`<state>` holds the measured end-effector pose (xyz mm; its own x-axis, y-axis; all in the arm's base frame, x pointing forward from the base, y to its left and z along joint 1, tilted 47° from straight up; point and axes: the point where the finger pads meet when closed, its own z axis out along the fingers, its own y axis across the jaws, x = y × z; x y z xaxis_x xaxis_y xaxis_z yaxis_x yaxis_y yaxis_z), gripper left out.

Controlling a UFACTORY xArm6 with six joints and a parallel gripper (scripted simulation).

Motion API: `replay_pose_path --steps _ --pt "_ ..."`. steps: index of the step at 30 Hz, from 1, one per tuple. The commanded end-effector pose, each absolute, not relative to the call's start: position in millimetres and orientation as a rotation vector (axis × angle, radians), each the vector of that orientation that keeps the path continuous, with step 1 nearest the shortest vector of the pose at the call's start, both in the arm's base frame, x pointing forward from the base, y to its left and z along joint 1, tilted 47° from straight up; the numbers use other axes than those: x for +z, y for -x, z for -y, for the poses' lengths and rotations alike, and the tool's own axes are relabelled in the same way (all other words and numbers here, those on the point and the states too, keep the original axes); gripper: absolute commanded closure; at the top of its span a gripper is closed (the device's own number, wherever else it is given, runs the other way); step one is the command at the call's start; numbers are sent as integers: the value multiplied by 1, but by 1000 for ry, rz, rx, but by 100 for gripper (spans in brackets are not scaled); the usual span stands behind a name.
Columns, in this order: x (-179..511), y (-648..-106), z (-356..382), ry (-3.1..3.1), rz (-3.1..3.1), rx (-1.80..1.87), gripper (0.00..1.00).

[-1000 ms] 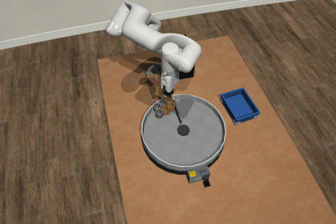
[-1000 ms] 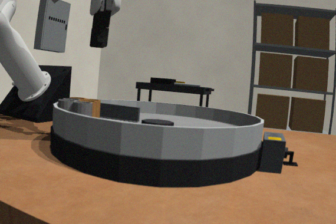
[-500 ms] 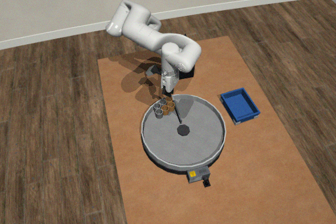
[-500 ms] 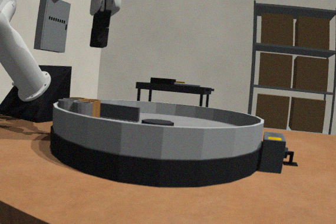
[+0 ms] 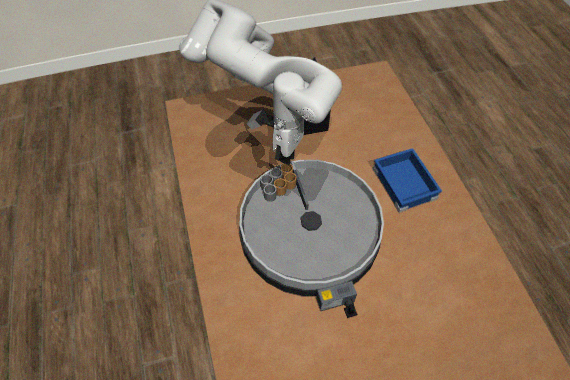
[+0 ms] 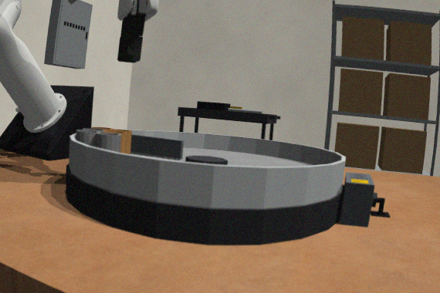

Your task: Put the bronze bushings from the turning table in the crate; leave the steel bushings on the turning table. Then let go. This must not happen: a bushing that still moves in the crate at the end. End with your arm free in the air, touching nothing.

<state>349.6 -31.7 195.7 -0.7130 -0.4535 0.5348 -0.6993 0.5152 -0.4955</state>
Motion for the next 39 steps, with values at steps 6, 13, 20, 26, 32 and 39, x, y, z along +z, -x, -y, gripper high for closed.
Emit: replay_pose_path --steps 6,13,20,26,32,39 --pt "196 -350 31 -960 2424 1018 84" --pt "196 -350 31 -960 2424 1018 84" --pt "196 -350 31 -960 2424 1018 84" --pt "196 -350 32 -968 2425 1013 90" --pt "195 -351 34 -1007 2427 989 90" --pt "191 -352 39 -1114 2430 930 90"
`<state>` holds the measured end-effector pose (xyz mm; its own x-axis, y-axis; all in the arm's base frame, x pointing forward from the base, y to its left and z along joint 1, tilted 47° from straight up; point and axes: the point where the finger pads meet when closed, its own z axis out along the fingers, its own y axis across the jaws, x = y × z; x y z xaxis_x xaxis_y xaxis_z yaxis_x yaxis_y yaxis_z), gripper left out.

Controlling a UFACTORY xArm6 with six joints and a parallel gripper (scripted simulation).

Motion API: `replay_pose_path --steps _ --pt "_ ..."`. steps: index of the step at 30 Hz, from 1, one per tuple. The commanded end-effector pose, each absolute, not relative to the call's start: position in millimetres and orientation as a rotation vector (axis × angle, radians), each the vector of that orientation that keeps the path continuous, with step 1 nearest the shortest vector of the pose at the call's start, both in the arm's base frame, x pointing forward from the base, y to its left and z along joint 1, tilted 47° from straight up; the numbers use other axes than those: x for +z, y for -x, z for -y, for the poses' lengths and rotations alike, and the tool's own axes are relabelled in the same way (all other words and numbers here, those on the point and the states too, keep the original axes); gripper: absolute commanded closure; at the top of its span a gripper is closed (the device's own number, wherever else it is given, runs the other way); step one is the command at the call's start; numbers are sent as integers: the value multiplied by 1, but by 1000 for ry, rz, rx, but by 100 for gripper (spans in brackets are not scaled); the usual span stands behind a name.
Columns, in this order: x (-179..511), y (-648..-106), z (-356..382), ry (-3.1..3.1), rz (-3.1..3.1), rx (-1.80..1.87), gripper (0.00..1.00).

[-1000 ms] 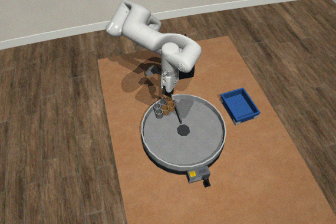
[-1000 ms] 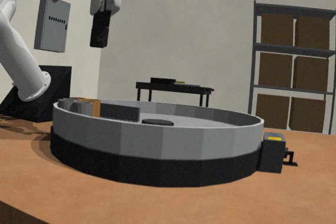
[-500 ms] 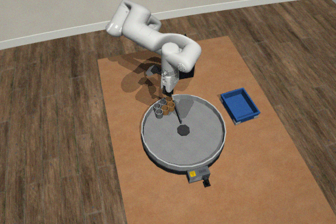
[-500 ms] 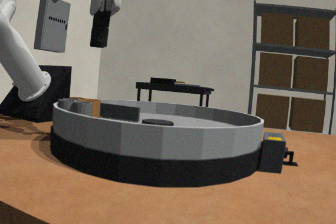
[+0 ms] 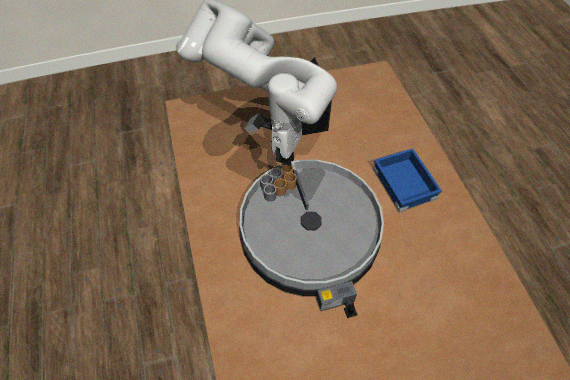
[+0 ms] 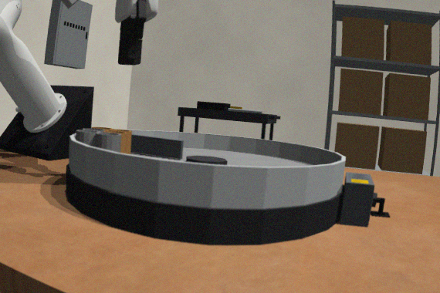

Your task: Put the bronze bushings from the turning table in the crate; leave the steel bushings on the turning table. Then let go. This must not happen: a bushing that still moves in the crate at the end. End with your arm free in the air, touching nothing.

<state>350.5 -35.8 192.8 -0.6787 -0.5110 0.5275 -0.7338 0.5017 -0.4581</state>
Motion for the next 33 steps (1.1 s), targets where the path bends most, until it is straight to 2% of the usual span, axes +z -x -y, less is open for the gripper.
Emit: replay_pose_path --steps 1,33 --pt "191 -352 40 -1138 2430 917 90" --pt "167 -356 85 -1827 2313 360 90"
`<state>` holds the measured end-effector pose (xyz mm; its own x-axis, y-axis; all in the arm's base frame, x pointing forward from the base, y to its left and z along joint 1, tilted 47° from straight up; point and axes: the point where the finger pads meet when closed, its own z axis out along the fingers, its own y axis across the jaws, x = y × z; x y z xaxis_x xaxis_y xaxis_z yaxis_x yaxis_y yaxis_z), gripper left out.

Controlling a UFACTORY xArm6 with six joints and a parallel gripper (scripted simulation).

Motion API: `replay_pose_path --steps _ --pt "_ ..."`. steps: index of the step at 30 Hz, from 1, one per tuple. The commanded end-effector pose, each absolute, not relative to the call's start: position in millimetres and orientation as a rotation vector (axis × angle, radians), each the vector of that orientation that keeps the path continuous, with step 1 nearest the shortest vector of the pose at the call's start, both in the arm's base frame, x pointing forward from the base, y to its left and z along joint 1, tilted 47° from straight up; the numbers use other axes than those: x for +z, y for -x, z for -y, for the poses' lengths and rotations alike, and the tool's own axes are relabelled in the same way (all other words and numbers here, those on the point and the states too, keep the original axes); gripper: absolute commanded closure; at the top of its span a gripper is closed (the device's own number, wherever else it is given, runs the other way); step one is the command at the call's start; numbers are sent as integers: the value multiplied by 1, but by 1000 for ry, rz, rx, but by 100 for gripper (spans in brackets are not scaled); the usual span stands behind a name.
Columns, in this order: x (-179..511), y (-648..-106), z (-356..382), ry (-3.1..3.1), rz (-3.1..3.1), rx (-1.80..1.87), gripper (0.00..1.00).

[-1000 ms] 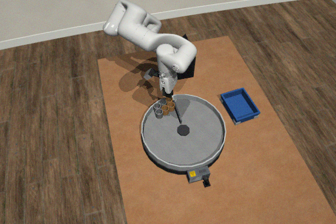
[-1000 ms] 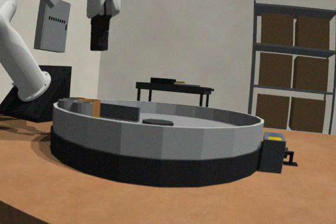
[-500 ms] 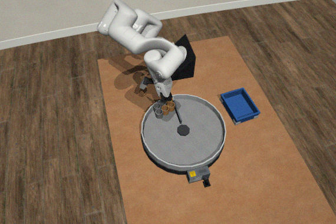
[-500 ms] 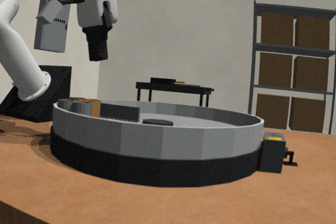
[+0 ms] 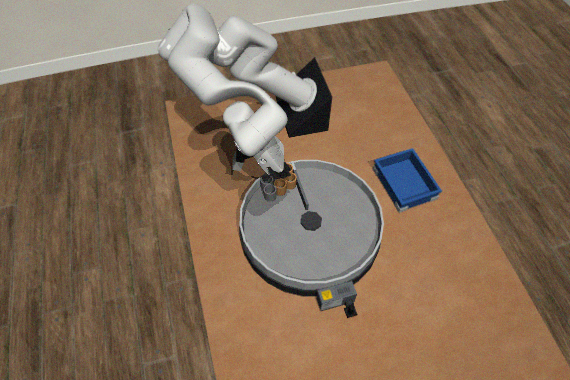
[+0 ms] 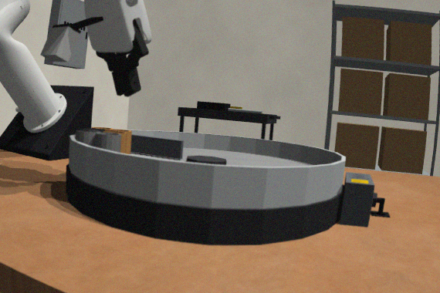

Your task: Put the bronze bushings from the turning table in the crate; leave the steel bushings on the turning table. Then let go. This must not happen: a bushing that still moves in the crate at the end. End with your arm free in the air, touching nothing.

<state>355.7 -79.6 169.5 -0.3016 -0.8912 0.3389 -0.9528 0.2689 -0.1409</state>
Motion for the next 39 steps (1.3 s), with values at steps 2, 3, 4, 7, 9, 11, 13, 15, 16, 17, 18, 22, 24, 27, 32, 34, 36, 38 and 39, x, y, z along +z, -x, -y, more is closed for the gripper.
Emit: replay_pose_path --steps 2,3,4,7,9,11,13,15,16,17,18,22,24,27,32,34,36,38,39 --pt "165 -357 88 -1865 2298 322 90" --pt "164 -357 89 -1884 2291 305 90" --pt "164 -357 90 -1902 2284 288 90" --pt "162 -358 94 -1955 2265 245 90" --pt "161 -358 96 -1983 2250 213 90" --pt "160 -358 97 -1996 2243 199 90" --pt "160 -358 98 -2009 2237 186 90" --pt "159 -358 100 -2031 2226 162 90" --pt "159 -358 100 -2042 2221 152 90" --pt "158 -358 101 -2051 2216 143 90" --pt "158 -358 102 -2060 2212 135 90" --pt "157 -359 103 -2086 2200 111 90" --pt "157 -359 104 -2094 2197 104 90" --pt "157 -359 104 -2101 2194 97 90" --pt "157 -359 105 -2103 2193 95 90" --pt "157 -359 105 -2103 2192 95 90" --pt "157 -359 105 -2103 2192 95 90" --pt "157 -359 105 -2103 2192 95 90" --pt "157 -359 105 -2103 2192 95 90"
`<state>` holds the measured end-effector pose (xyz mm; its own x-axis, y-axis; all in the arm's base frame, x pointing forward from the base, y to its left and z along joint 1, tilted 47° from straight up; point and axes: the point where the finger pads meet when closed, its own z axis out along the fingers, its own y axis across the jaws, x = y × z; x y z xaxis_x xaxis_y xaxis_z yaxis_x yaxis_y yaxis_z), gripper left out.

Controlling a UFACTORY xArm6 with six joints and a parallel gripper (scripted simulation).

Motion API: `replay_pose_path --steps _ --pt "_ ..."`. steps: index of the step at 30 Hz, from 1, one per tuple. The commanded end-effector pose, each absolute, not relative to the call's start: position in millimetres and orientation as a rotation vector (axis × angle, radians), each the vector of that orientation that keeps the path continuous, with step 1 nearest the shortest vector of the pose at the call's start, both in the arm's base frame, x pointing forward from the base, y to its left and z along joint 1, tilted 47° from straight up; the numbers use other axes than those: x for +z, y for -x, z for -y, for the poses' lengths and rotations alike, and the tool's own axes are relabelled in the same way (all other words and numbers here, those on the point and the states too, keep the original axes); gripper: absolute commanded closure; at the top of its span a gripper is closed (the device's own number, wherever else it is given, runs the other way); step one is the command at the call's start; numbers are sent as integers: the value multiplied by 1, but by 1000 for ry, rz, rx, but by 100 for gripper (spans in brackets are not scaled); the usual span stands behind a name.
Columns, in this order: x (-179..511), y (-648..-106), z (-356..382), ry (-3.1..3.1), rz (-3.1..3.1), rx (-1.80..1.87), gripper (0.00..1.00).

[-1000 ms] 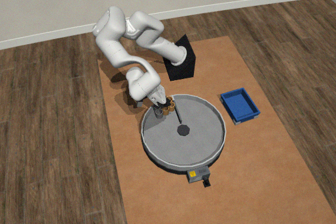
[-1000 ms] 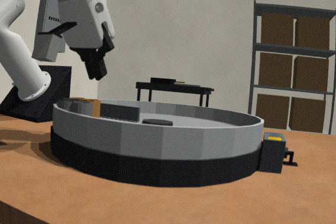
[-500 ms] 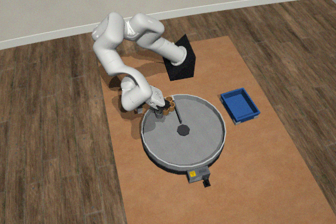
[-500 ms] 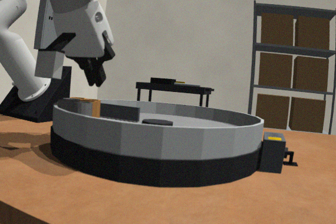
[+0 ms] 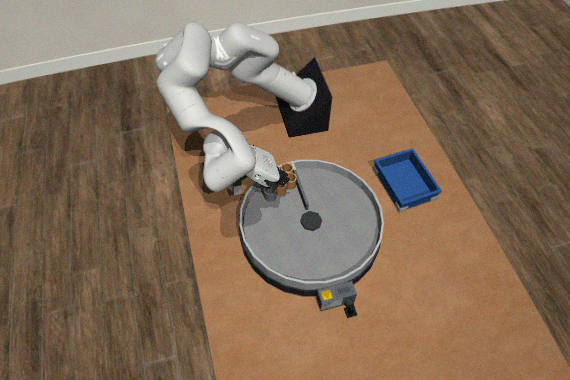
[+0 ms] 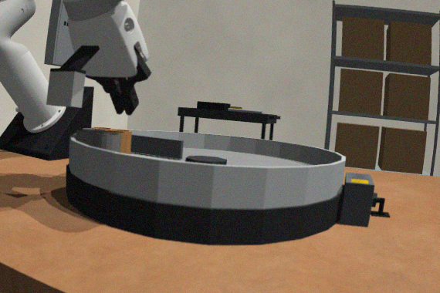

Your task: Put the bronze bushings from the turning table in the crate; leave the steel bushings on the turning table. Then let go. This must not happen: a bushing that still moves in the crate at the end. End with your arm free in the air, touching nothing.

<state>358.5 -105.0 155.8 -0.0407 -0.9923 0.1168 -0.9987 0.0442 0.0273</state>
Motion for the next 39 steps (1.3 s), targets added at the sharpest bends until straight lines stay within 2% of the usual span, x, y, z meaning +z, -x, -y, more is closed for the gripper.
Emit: replay_pose_path --steps 1,39 --pt "157 -359 105 -2103 2192 95 90" --pt "141 -359 122 -2102 2191 94 90"
